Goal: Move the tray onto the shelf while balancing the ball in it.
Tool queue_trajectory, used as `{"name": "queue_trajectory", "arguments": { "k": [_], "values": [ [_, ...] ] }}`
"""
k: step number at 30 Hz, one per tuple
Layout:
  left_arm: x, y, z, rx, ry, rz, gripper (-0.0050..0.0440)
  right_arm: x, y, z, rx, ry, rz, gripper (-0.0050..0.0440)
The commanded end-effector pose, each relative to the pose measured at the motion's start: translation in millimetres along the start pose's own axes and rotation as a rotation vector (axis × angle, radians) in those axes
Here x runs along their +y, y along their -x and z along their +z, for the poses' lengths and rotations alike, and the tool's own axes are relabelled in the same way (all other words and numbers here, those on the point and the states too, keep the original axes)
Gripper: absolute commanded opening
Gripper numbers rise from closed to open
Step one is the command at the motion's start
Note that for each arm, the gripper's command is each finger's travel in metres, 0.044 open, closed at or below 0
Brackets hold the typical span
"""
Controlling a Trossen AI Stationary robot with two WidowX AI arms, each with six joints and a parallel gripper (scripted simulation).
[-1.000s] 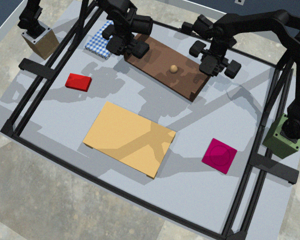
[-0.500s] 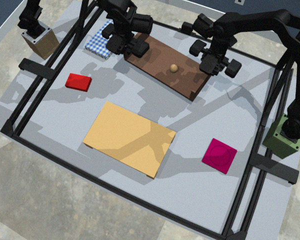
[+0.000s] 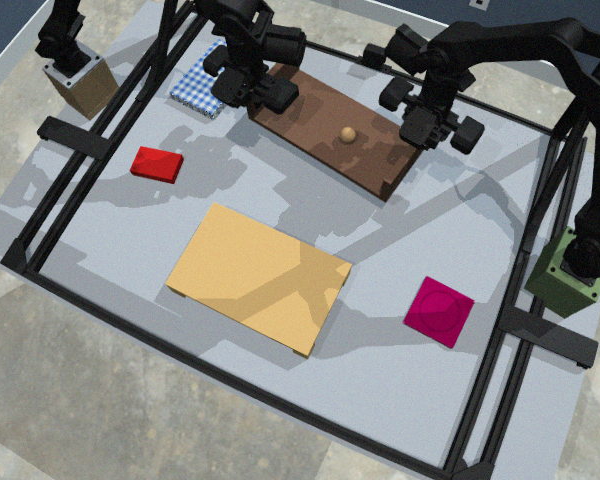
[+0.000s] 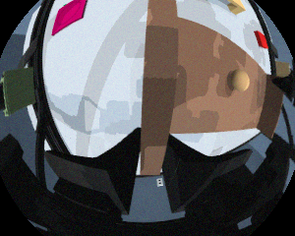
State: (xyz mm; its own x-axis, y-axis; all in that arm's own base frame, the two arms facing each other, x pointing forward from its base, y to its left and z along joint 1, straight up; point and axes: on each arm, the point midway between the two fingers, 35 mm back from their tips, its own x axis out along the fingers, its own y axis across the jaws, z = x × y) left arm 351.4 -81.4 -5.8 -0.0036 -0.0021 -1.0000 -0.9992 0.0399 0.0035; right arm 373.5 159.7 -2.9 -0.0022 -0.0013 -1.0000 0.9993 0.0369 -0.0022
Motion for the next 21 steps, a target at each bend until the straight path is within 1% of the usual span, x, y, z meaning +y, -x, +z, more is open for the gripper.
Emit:
{"name": "queue_trajectory", "arguments": {
  "k": [1, 10, 21],
  "values": [
    [-0.6, 5.0, -0.3, 0.003, 0.000, -0.006, 0.0020, -0.8, 4.5, -0.6, 0.007, 0.000, -0.001, 0.0020],
    [-0.6, 10.1, -0.4, 0.003, 0.000, -0.006, 0.0020, -0.8, 11.7, -0.6, 0.007, 0.000, -0.001, 0.0020],
    [-0.6, 10.1, -0.4, 0.003, 0.000, -0.006, 0.0020, -0.8, 11.9, -0.6, 0.007, 0.000, -0.001, 0.0020]
  ]
}}
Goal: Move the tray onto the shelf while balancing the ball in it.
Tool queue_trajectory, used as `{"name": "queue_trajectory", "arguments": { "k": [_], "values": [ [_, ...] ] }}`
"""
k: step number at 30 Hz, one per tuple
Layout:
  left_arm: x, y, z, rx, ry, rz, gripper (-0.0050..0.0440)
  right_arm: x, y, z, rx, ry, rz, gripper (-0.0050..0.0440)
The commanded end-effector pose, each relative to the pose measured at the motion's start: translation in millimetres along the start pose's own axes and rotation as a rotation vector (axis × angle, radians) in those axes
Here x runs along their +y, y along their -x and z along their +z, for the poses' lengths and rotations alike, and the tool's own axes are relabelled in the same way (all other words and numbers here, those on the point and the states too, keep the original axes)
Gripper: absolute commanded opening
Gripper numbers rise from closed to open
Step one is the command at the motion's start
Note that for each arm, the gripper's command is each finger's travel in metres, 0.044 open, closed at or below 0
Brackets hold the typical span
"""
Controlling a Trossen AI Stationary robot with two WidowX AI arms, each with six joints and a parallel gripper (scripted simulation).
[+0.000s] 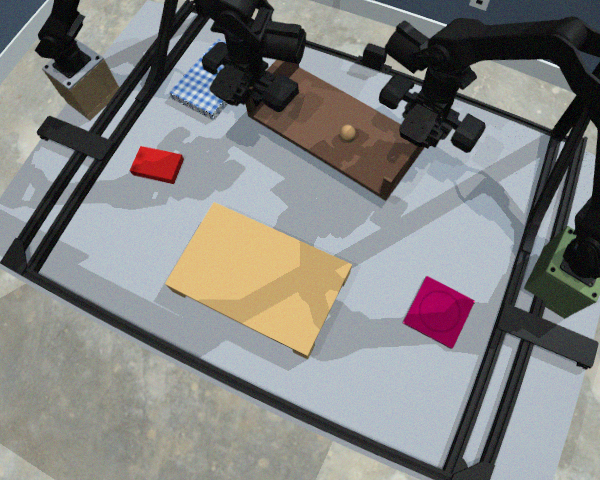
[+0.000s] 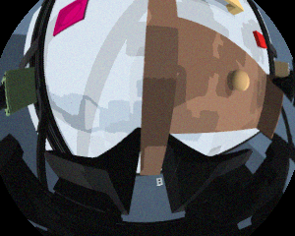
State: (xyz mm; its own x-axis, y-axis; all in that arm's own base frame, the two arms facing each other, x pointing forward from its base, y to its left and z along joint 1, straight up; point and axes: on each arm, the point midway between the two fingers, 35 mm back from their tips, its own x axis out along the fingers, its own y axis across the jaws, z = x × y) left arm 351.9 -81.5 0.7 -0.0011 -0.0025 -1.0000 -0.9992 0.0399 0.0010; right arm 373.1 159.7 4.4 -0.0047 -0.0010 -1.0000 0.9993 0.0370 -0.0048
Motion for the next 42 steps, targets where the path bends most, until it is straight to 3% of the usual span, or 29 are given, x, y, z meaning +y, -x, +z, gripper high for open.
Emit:
{"name": "queue_trajectory", "arguments": {
  "k": [1, 42],
  "values": [
    [-0.1, 5.6, -0.3, 0.003, 0.000, -0.004, 0.0020, -0.3, 4.7, -0.6, 0.006, 0.000, 0.002, 0.0020],
    [-0.1, 19.1, -0.6, -0.001, 0.000, -0.004, 0.0020, -0.4, 20.0, -0.8, 0.003, 0.000, 0.002, 0.0020]
  ]
}}
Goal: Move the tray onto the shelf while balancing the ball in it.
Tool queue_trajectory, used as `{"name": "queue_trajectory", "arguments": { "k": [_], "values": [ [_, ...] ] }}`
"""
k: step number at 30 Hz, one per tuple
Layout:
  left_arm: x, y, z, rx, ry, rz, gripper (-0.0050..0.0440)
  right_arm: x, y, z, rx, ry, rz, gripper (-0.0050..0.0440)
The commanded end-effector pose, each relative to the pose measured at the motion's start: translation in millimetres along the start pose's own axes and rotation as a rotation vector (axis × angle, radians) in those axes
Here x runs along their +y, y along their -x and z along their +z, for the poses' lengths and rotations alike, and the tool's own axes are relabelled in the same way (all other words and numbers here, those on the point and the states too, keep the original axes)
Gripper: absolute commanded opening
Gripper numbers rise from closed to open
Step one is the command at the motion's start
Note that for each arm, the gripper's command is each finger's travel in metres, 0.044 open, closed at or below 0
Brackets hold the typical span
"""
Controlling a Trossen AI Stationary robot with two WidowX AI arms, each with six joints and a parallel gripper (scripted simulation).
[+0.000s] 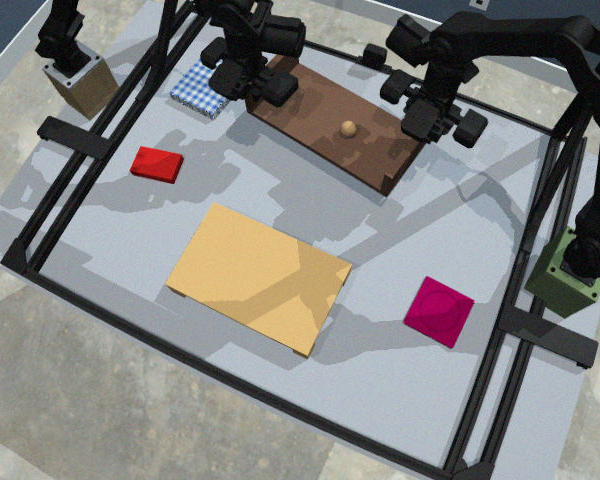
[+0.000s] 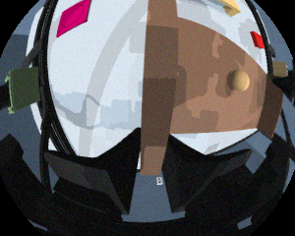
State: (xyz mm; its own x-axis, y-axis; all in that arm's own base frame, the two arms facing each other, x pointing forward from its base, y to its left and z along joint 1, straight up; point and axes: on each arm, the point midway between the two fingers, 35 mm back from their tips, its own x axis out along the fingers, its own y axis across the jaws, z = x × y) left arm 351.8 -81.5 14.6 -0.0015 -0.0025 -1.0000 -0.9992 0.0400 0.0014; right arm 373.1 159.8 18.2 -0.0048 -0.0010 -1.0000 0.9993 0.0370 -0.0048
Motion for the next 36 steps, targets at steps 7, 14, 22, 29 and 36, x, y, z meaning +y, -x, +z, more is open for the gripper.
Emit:
{"name": "queue_trajectory", "arguments": {
  "k": [7, 14, 22, 29, 36],
  "values": [
    [-0.1, 6.0, 0.1, 0.009, 0.000, -0.006, 0.0020, -0.3, 6.0, -0.2, 0.013, 0.000, 0.000, 0.0020],
    [0.4, 4.9, 3.0, -0.023, 0.000, -0.001, 0.0020, 0.2, 7.1, 2.7, -0.020, 0.000, 0.006, 0.0020],
    [0.8, 5.7, 5.1, -0.003, 0.000, -0.004, 0.0020, 0.6, 6.4, 4.8, 0.001, 0.000, 0.002, 0.0020],
    [1.5, 5.9, 8.8, 0.005, 0.000, -0.005, 0.0020, 1.2, 6.1, 8.5, 0.009, 0.000, 0.001, 0.0020],
    [1.9, 5.7, 11.1, 0.000, 0.000, -0.005, 0.0020, 1.7, 6.3, 10.7, 0.004, 0.000, 0.001, 0.0020]
  ]
}}
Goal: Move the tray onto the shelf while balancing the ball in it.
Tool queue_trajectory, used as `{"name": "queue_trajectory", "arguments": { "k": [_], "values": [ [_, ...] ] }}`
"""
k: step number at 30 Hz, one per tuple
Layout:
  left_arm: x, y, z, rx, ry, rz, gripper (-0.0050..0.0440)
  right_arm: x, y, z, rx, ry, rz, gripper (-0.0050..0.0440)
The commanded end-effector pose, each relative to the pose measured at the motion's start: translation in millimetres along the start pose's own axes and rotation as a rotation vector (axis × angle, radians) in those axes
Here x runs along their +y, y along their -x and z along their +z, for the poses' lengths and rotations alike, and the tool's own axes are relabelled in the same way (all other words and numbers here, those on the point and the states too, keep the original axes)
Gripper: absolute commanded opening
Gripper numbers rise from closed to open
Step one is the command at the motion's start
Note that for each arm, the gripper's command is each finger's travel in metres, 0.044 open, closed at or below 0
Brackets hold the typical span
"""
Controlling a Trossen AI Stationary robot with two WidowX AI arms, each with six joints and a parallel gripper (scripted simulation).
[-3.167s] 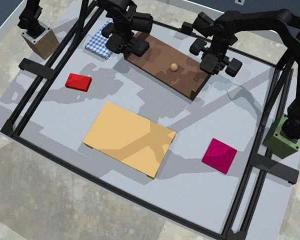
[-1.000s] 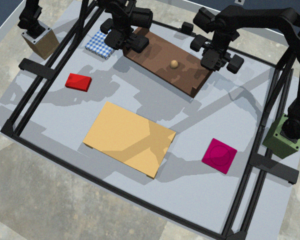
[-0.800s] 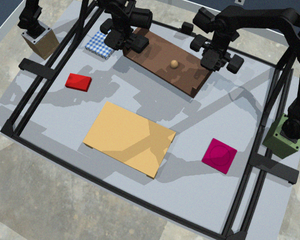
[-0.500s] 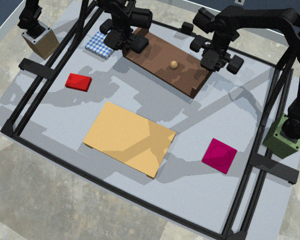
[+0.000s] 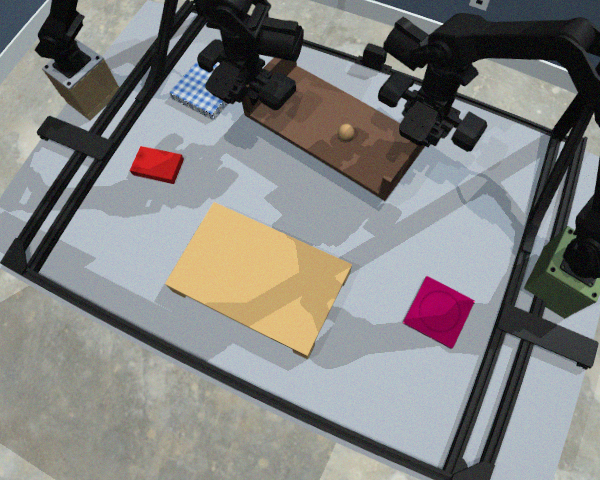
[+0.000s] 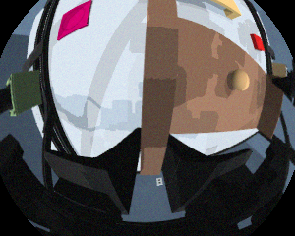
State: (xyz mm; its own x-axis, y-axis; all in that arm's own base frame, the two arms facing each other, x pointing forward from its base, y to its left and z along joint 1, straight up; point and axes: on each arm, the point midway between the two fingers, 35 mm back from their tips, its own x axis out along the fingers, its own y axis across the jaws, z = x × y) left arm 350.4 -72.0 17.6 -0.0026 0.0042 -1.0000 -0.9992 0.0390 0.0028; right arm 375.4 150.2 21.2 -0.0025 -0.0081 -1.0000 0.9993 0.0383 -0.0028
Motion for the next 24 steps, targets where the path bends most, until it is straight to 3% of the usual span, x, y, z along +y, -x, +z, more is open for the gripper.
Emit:
{"name": "queue_trajectory", "arguments": {
  "k": [1, 7, 13, 24],
  "values": [
    [0.0, 2.6, 1.7, 0.007, -0.001, -0.006, 0.0020, -0.3, 3.3, 1.1, 0.011, -0.001, -0.001, 0.0020],
    [0.3, 4.0, 4.2, 0.038, -0.002, -0.009, 0.0020, 0.0, 1.8, 3.5, 0.042, -0.001, -0.003, 0.0020],
    [0.6, 1.9, 5.3, -0.015, -0.001, -0.002, 0.0020, 0.3, 3.9, 4.7, -0.011, -0.001, 0.004, 0.0020],
    [1.3, 4.0, 9.9, 0.037, -0.001, -0.009, 0.0020, 1.0, 1.7, 9.2, 0.041, -0.001, -0.003, 0.0020]
  ]
}}
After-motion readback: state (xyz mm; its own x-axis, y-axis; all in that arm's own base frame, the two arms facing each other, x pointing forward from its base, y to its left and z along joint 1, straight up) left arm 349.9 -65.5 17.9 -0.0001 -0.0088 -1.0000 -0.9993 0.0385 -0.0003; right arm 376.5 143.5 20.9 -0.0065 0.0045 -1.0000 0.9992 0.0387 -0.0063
